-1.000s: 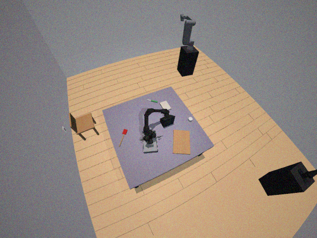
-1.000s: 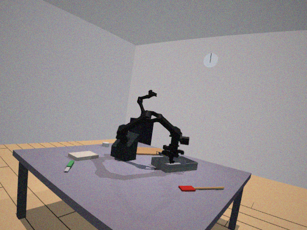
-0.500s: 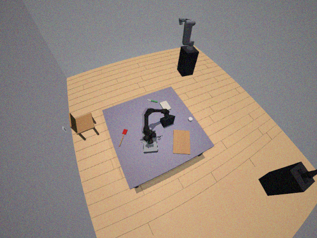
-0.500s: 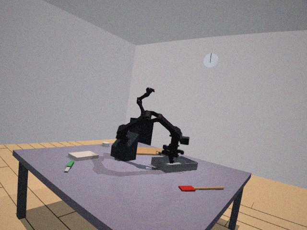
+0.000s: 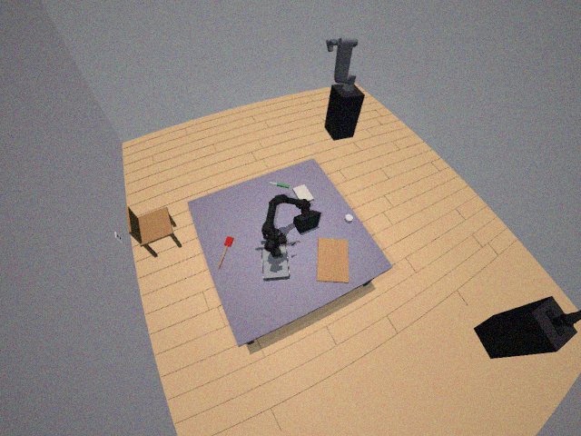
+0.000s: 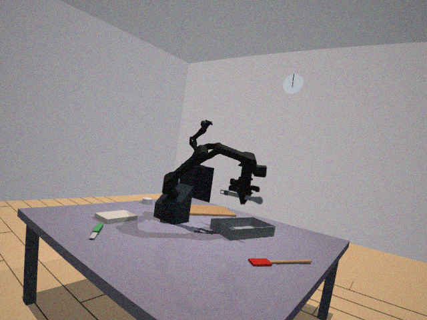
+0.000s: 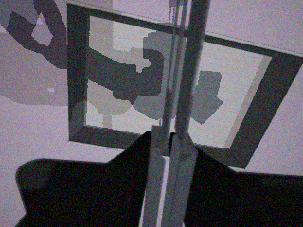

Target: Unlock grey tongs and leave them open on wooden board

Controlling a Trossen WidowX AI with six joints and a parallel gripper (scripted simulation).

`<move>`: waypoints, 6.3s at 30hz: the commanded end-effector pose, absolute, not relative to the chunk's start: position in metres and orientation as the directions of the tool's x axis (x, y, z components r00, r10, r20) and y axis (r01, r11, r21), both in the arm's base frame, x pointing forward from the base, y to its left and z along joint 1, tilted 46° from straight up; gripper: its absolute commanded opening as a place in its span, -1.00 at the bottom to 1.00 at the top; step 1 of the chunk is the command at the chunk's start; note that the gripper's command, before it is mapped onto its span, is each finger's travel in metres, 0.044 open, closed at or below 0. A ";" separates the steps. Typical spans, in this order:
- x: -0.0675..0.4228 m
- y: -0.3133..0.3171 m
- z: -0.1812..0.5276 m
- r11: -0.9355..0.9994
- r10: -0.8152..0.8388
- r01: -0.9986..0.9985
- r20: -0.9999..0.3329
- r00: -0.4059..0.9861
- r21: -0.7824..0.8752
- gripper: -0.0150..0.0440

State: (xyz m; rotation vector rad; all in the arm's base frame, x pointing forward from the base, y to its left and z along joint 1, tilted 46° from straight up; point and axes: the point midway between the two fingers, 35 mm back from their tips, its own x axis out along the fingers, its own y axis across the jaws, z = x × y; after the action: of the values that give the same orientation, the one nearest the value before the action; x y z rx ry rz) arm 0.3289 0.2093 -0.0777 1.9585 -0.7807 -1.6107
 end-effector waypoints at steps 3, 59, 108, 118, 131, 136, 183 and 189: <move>0.328 0.210 -0.075 -0.717 -0.697 -0.132 -0.706 0.129 0.684 -1.00; 0.146 0.302 -0.194 -0.260 -0.688 -0.962 -0.715 0.123 0.085 -1.00; -0.072 0.304 -0.224 0.484 -0.680 -0.680 -0.726 0.105 -0.551 -1.00; -0.093 0.297 -0.226 0.539 -0.685 -0.592 -0.721 0.105 -0.599 -1.00; -0.095 0.290 -0.232 0.503 -0.601 -0.584 -0.743 0.294 -0.638 -1.00; -0.097 0.286 -0.235 0.485 -0.488 -0.572 -0.747 0.451 -0.662 -1.00; -0.124 0.281 -0.212 0.528 0.225 -0.601 -0.584 0.780 -0.600 -1.00; -0.124 0.281 -0.212 0.528 0.225 -0.601 -0.584 0.780 -0.600 -1.00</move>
State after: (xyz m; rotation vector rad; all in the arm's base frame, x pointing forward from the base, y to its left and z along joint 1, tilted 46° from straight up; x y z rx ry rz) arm -0.1240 0.2795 -0.2137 4.0495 -2.1716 -2.3109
